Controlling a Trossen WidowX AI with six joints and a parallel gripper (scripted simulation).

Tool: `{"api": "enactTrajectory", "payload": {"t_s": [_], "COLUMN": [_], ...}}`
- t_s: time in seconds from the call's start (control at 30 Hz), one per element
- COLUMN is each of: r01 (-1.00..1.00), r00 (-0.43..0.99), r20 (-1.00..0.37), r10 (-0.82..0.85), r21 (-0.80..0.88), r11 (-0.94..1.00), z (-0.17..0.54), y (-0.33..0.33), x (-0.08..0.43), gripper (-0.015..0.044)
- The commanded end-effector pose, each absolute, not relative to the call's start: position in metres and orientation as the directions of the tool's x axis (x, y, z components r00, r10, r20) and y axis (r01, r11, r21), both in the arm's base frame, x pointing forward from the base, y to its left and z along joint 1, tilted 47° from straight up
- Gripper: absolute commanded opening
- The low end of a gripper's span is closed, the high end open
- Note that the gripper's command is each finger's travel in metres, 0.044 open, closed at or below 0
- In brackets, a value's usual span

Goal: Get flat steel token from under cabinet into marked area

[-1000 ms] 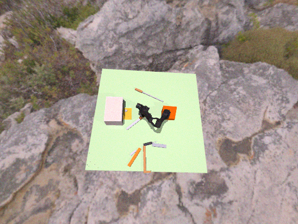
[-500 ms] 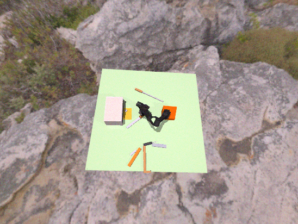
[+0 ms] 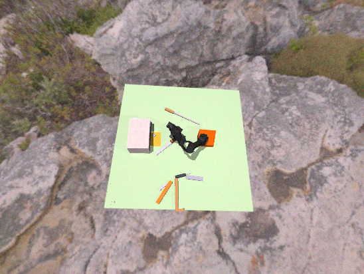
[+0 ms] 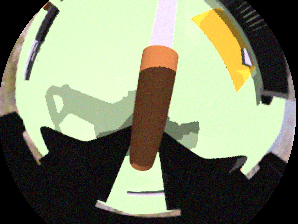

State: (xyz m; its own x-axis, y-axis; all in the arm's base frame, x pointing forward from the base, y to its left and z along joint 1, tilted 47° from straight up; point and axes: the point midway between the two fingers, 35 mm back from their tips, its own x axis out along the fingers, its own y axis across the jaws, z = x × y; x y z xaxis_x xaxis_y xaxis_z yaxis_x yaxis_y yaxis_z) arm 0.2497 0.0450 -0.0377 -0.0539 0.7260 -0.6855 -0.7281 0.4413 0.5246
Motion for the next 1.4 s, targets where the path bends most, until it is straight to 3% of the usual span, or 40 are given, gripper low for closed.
{"api": "enactTrajectory", "payload": {"t_s": [0.0,1.37], "r01": [-0.734,-0.735], "r00": [-0.035,-0.034], "r20": [-0.686,-0.687], "r10": [0.727,0.726], "r21": [0.511,0.51], "r11": [0.447,0.448], "z": [-0.04,-0.071], "y": [0.039,0.009], "x": [0.255,0.259], "gripper": [0.0,0.0]}}
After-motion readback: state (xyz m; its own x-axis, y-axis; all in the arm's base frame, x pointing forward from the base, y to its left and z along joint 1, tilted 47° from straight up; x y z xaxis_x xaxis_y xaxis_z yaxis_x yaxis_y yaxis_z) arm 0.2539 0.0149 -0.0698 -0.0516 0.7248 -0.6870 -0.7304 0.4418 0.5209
